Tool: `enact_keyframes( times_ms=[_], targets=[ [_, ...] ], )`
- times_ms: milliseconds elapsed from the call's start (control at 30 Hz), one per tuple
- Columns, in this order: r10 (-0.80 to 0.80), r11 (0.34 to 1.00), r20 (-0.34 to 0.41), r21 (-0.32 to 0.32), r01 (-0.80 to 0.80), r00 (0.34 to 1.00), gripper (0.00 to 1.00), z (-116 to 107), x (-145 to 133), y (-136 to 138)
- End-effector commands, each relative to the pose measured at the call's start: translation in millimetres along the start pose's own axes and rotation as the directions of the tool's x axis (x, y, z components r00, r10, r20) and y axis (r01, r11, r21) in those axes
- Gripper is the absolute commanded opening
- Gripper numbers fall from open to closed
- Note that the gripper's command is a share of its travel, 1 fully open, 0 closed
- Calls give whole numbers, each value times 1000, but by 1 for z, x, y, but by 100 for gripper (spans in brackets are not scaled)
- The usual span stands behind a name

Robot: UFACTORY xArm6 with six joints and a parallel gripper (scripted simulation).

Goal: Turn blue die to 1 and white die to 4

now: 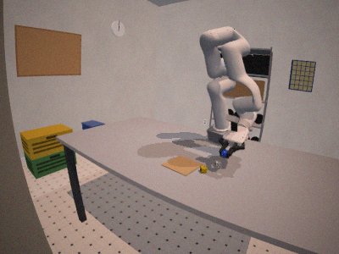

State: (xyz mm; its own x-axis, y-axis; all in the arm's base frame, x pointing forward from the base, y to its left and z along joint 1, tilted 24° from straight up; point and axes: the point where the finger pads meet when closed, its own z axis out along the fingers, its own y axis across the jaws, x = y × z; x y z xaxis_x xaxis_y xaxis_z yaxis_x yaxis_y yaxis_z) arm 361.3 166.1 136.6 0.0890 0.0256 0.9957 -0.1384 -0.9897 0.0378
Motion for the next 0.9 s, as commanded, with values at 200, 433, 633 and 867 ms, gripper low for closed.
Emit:
enact_keyframes(
  times_ms=[200,433,633,867],
  targets=[
    [2,1000,-6,-3,-2,1000,21,8,-15,0],
    [2,1000,-6,-3,-2,1000,21,17,-30,-1],
    [2,1000,-6,-3,-2,1000,21,27,-49,-1],
    [2,1000,-6,-3,-2,1000,21,32,-60,-1]
  ],
)
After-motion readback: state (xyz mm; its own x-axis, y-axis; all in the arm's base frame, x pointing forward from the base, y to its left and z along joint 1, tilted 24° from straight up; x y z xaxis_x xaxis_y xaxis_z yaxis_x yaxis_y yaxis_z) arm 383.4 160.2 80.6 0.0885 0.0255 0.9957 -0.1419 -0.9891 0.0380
